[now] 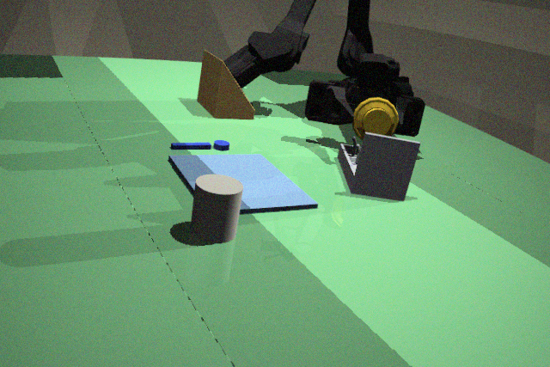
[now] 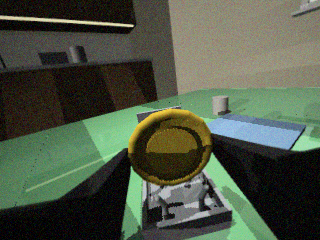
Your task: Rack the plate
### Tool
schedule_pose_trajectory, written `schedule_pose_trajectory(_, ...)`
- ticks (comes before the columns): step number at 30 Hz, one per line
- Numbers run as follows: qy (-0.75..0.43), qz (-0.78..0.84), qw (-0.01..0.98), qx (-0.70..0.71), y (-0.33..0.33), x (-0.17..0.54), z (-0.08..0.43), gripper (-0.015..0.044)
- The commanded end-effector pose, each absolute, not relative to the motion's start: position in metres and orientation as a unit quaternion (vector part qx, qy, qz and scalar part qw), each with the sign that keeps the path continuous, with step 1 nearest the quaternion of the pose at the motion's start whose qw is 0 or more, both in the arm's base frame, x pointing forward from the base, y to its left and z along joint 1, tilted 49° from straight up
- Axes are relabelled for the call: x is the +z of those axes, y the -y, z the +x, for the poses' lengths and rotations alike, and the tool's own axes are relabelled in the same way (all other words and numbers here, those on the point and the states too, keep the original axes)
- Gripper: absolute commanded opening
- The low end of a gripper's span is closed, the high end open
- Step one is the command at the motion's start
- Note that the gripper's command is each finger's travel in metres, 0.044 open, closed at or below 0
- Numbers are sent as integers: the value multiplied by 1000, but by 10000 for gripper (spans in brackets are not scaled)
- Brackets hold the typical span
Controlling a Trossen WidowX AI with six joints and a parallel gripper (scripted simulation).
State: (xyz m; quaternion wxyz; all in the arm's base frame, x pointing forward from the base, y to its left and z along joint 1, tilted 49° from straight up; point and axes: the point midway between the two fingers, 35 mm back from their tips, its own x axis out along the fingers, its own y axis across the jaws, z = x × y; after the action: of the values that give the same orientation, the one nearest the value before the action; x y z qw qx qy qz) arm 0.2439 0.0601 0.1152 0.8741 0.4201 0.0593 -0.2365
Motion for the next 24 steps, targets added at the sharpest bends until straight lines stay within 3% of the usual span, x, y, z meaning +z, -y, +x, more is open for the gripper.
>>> schedule_pose_trajectory(1,-60,418,875,-237,-58,111,248,0)
schedule_pose_trajectory(23,-63,420,874,-235,-70,99,249,0)
schedule_pose_trajectory(24,-62,421,874,-235,-70,99,250,26)
